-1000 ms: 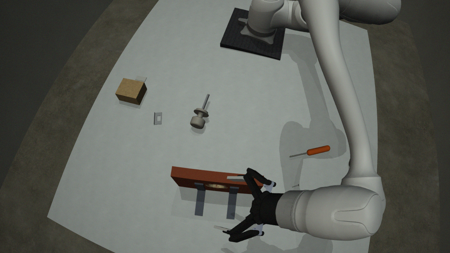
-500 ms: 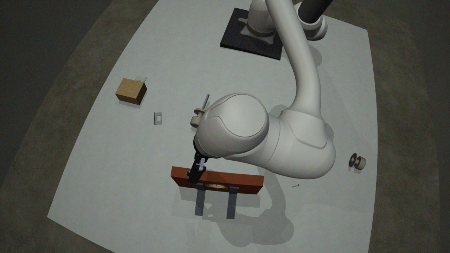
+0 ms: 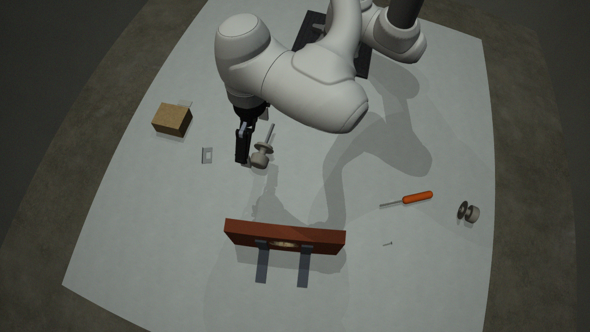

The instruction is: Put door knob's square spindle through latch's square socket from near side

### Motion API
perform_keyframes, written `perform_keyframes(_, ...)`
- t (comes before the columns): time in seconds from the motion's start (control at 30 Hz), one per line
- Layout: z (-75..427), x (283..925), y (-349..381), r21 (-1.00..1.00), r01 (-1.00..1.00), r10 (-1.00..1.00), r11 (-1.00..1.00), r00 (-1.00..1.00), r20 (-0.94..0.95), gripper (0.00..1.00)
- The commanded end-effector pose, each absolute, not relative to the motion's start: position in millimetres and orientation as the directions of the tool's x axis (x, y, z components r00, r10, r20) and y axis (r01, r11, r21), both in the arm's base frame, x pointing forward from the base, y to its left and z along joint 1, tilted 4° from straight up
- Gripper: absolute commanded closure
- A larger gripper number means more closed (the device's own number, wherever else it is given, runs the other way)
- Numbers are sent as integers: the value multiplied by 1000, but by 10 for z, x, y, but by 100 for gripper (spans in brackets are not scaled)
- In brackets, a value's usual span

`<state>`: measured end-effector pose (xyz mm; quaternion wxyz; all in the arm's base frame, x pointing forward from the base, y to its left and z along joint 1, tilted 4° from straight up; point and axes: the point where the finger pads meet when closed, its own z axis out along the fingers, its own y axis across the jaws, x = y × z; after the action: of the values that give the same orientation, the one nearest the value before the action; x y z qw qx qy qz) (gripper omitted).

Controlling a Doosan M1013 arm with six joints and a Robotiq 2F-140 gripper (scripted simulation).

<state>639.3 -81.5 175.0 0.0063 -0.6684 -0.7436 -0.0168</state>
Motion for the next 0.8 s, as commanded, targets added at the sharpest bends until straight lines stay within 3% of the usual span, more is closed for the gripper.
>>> perform_keyframes(0.0, 1729, 6253, -878, 39, 994, 992, 106, -108, 64, 0)
perform_keyframes(0.27, 1729, 6253, -878, 39, 994, 992, 106, -108, 64, 0)
perform_keyframes(0.3, 1729, 6253, -878, 39, 993, 992, 107, -109, 64, 43)
perform_keyframes(0.57, 1696, 6253, -859, 4, 939, 938, 345, -345, 17, 43)
perform_keyframes(0.77, 1626, 6253, -818, 2, 934, 934, 357, -357, 15, 43)
